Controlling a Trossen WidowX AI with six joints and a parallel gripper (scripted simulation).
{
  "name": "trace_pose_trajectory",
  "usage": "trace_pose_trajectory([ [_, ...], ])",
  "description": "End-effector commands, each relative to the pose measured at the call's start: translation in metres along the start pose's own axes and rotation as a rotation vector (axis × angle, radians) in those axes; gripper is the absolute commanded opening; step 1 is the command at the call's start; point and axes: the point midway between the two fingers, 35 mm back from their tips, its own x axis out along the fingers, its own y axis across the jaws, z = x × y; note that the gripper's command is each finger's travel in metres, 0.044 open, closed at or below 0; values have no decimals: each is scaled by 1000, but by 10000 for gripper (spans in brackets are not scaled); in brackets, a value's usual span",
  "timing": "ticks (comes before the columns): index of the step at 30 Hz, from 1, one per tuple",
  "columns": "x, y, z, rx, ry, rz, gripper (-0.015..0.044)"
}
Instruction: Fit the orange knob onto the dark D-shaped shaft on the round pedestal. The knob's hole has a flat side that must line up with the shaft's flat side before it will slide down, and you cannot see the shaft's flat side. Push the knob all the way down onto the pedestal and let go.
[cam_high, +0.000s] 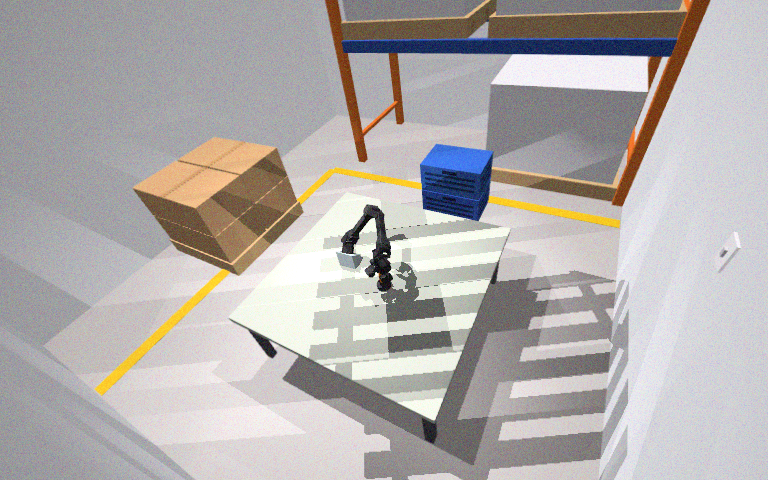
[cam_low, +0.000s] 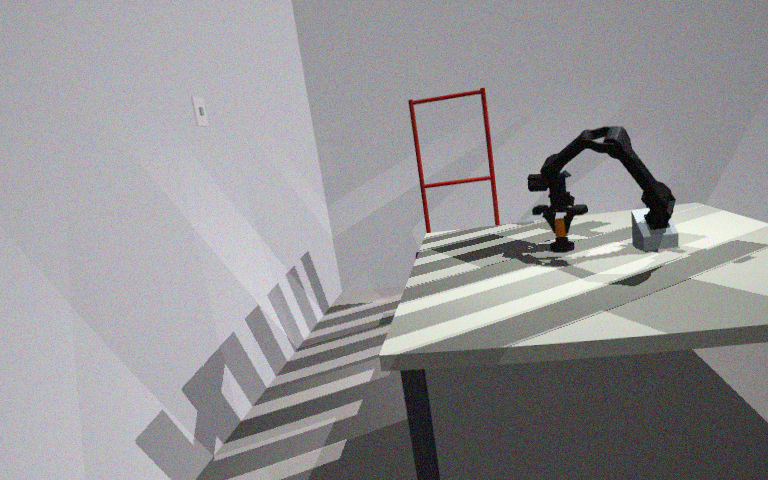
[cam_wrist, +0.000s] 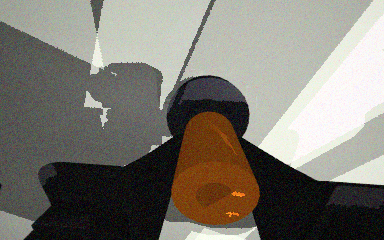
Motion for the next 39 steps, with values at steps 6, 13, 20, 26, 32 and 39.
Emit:
trace_pose_trajectory([
  [6,9,1,2,4,1,5,0],
  [13,7,0,0,-1,1,-2,0],
  [20,7,0,0,-1,1,-2,184],
  [26,7,0,0,-1,1,-2,341],
  [32,7,0,0,-1,1,-2,440],
  [39,-15,3,0,0,-1,0,440],
])
